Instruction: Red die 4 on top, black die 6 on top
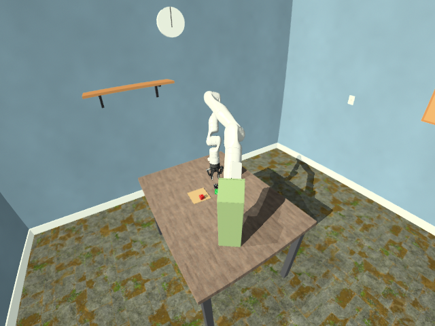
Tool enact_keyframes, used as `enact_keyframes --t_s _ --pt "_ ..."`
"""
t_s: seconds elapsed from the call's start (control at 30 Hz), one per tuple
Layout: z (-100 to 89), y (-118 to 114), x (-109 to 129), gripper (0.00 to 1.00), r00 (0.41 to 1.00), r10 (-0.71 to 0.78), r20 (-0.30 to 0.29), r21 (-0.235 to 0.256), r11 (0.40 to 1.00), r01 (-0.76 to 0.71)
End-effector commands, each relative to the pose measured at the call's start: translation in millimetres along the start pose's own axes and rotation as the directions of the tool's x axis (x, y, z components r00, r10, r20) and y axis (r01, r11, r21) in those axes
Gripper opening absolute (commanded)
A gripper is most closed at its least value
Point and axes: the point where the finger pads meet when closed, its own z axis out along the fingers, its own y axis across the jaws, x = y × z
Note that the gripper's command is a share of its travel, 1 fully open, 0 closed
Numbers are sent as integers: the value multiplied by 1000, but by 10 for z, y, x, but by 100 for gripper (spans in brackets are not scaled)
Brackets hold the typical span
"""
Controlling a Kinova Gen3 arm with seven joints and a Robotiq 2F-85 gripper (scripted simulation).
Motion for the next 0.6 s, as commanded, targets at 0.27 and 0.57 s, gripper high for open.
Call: enact_keyframes --t_s 0.27,0.57 --pt "110 13 -14 46 1000 0 3 -3 1000 0" --pt "257 14 -17 46 1000 0 3 -3 1000 0"
